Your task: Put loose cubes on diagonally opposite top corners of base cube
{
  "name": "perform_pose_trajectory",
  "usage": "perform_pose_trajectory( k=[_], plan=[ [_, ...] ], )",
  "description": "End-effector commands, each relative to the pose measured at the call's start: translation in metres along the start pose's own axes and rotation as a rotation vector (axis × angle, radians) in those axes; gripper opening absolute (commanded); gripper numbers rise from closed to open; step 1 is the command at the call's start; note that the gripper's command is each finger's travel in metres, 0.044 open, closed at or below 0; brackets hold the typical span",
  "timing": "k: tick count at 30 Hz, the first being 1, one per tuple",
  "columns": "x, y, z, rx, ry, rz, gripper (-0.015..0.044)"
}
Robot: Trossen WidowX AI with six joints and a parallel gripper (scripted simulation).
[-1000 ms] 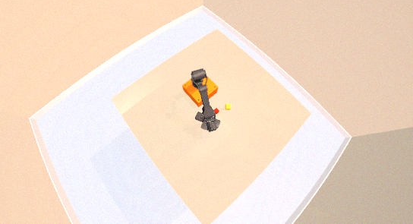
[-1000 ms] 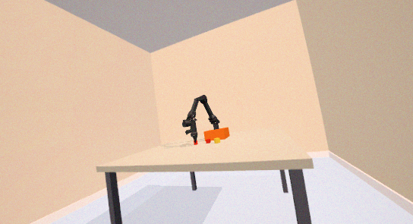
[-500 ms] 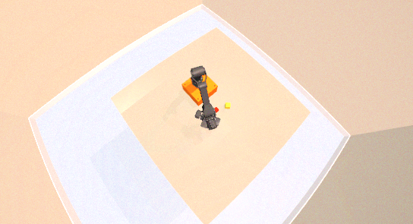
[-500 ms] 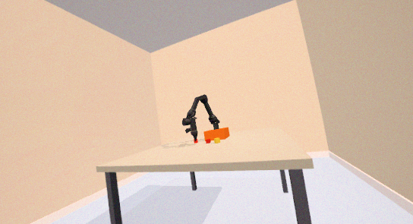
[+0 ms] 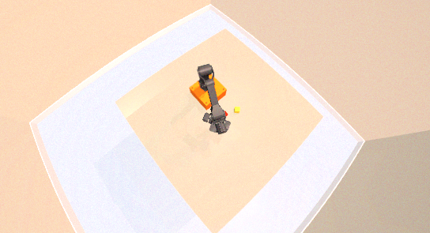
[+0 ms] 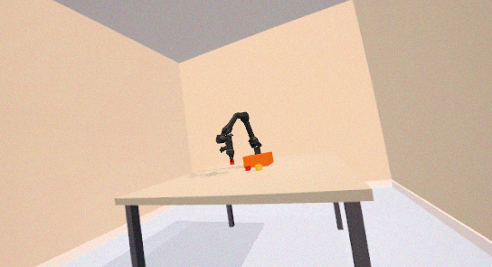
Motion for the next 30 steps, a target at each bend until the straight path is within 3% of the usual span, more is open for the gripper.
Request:
perform_pose_trajectory(
  k=[1,11,30],
  plan=[
    [0.001,0.001,0.015,0.009,-0.005,-0.006,0.0105],
    [-0.002,-0.002,0.045,0.009,-0.004,-0.006,0.0105],
    [-0.035,0.022,0.039,-0.007,-0.008,-0.011,0.0105]
  ],
)
Point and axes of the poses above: the point midway between the two fingers, 35 mm back from their tips, its own z axis back along the fingers, its own y axis across the jaws, x = y × z, the point moved 8 cm from there along z, back along the fingers, and after that the axes turned 5 degrees about -z, right-handed, at the moved point
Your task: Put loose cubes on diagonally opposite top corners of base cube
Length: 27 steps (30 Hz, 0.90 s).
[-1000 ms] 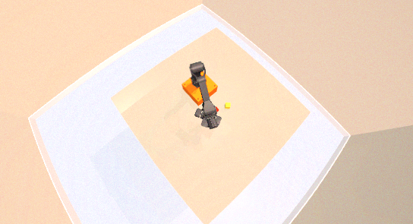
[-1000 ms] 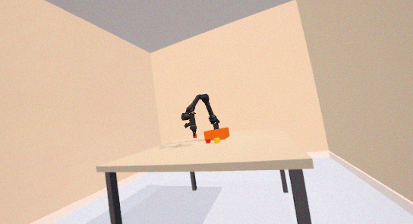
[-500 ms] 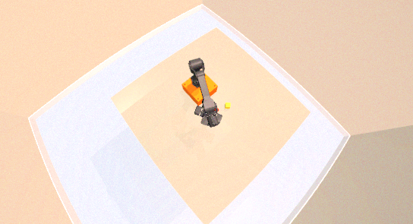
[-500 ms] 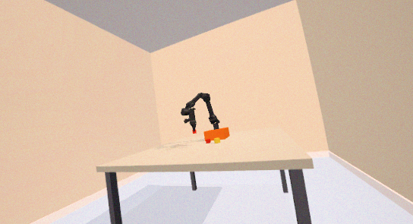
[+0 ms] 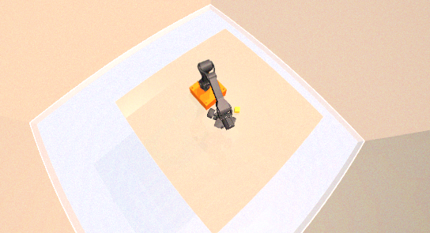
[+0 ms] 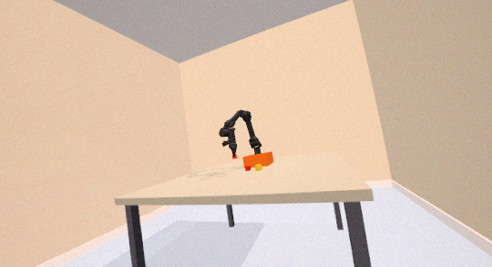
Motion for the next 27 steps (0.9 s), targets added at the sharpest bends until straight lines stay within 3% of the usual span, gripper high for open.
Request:
perform_pose_trajectory(
  k=[1,27],
  plan=[
    [-0.009,0.004,-0.004,-0.011,0.000,-0.012,0.0105],
    [-0.060,0.034,-0.015,-0.007,0.001,-0.137,0.0105]
  ],
)
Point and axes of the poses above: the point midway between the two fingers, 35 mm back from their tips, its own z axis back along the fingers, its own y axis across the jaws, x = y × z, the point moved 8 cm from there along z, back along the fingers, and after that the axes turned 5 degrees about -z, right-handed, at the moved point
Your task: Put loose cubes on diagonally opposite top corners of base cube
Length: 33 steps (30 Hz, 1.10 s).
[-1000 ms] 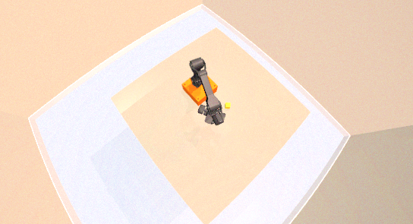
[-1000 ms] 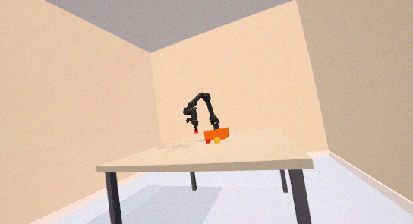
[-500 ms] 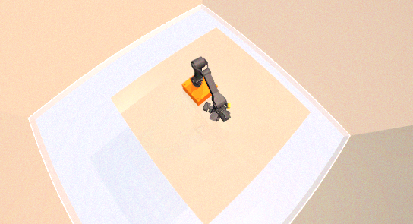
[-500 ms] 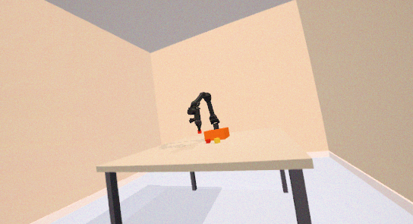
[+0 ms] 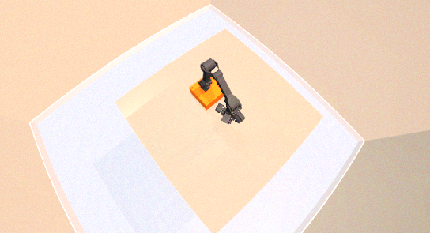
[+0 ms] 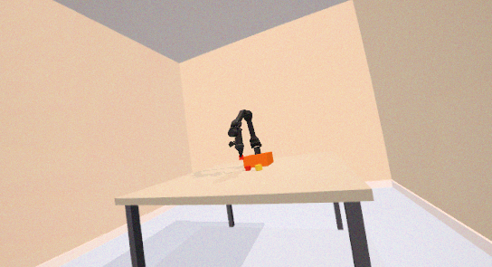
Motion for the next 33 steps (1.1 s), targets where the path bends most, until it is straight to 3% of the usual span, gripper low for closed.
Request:
perform_pose_trajectory(
  k=[1,33],
  plan=[
    [-0.008,0.001,-0.004,-0.004,0.005,-0.028,0.0105],
    [-0.070,0.017,-0.016,0.007,0.019,-0.233,0.0105]
  ],
)
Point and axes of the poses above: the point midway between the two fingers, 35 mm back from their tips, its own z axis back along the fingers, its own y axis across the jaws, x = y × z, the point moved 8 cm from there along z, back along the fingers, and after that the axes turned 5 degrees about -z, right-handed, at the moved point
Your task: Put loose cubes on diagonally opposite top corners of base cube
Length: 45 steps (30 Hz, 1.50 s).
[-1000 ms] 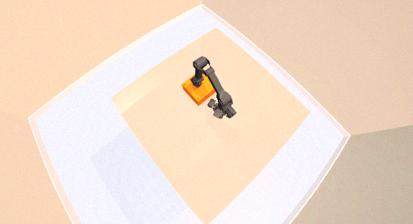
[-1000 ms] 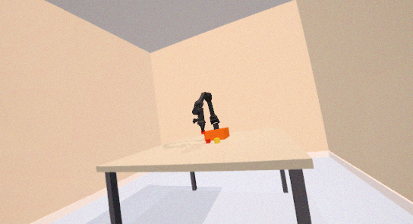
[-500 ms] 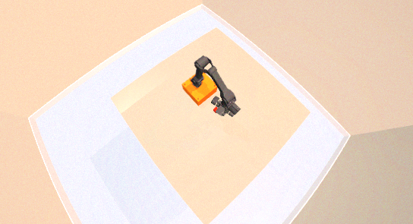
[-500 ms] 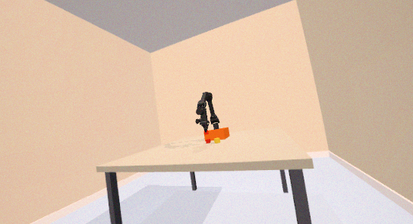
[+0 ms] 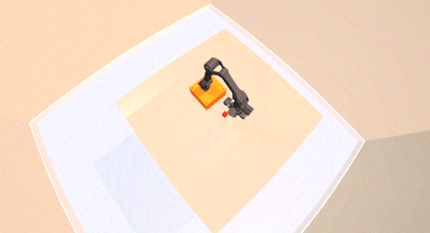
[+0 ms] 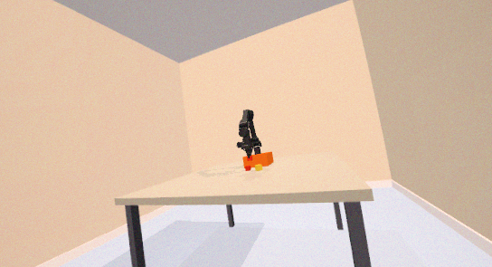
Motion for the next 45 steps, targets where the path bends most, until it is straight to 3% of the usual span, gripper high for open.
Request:
perform_pose_trajectory(
  k=[1,14,45],
  plan=[
    [-0.008,-0.002,-0.004,-0.006,0.005,-0.028,0.0105],
    [-0.031,-0.005,-0.008,-0.005,0.011,-0.103,0.0105],
    [-0.032,-0.006,-0.034,-0.005,0.011,-0.105,0.0105]
  ],
)
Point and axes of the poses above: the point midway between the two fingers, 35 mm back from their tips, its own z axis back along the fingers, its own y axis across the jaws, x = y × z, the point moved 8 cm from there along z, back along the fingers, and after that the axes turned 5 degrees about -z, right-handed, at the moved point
